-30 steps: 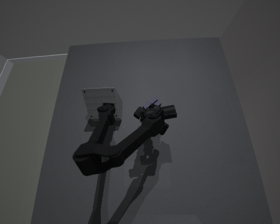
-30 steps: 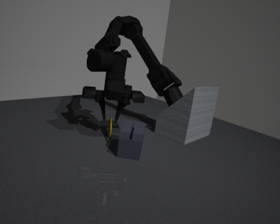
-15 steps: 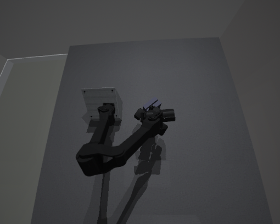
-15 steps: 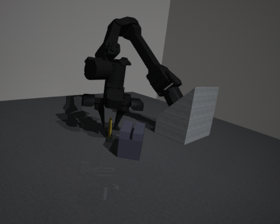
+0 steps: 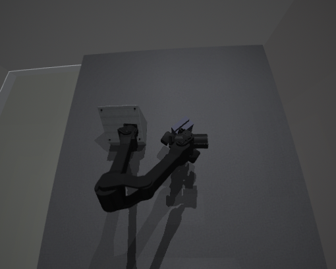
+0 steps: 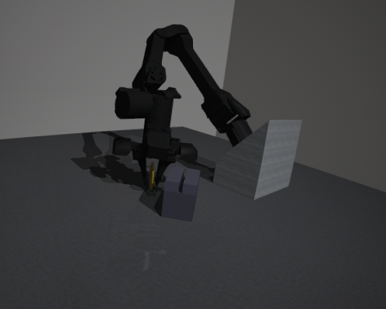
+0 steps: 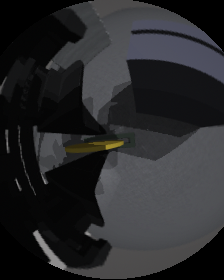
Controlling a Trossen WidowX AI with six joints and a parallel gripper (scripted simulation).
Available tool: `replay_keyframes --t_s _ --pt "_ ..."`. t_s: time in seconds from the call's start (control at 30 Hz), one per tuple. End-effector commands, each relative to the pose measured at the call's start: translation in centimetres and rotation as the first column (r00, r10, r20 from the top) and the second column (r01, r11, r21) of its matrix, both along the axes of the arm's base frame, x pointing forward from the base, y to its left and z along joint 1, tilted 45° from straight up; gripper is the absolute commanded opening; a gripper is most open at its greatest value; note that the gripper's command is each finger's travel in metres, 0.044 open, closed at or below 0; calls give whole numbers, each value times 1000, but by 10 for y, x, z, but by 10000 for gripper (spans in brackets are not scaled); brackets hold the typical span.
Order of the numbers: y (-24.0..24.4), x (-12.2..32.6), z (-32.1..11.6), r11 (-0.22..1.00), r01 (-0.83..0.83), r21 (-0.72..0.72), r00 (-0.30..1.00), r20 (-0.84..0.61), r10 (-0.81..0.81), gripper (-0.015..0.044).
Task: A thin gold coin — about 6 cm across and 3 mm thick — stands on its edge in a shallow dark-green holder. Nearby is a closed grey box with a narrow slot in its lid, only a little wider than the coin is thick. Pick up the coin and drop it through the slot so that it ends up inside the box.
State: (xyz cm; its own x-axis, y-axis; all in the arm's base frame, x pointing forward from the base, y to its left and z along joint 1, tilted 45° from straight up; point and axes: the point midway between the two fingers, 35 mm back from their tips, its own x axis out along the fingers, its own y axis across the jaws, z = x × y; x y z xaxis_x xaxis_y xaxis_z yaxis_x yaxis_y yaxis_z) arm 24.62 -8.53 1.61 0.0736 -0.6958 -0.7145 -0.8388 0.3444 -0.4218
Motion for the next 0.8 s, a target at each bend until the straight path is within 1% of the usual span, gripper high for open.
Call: replay_keyframes --t_s 0.0,0.03,0.07,0.37,0.77 --pt "-1 0 0 1000 -3 -5 1000 -3 3 29" --pt "-1 0 0 1000 -3 -5 1000 -3 3 3" --pt "-1 0 0 1000 -3 -5 1000 -3 3 0" --pt "0 0 1 1000 -3 -4 1000 -3 3 0" --pt "22 2 19 1000 -4 5 1000 -3 4 0"
